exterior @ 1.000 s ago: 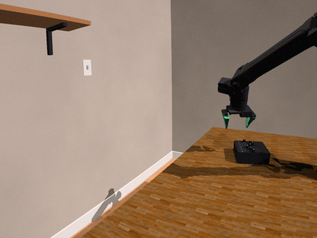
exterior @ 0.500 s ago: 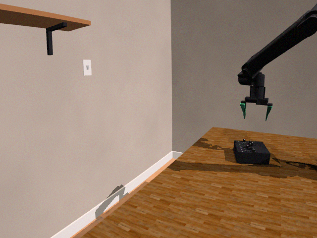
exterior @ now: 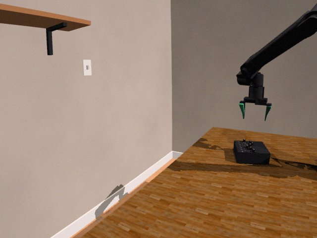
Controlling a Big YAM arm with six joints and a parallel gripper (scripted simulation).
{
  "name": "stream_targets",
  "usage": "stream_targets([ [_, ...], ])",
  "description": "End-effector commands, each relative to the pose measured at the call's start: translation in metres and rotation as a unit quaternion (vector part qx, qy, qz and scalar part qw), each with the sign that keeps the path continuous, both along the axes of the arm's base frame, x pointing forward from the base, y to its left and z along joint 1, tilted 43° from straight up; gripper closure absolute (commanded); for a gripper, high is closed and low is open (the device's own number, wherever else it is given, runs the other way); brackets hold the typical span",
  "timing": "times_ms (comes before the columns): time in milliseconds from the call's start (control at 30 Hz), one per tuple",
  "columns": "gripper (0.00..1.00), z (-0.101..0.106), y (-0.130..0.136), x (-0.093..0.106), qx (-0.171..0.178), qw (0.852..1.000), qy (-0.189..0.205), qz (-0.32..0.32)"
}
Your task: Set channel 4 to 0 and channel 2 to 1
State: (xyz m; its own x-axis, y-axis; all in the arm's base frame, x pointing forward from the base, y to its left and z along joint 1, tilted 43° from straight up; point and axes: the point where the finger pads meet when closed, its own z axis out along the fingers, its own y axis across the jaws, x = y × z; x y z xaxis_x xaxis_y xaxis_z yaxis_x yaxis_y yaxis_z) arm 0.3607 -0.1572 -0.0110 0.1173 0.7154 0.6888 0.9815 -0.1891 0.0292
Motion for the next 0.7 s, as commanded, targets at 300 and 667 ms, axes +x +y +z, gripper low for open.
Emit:
stream_targets([
  [300,0.0,0.035,-0.048,0.027,0.045,0.954,0.204,-0.215],
  [667,0.0,0.054,-0.065,0.033,0.08,0.849,0.368,-0.371],
])
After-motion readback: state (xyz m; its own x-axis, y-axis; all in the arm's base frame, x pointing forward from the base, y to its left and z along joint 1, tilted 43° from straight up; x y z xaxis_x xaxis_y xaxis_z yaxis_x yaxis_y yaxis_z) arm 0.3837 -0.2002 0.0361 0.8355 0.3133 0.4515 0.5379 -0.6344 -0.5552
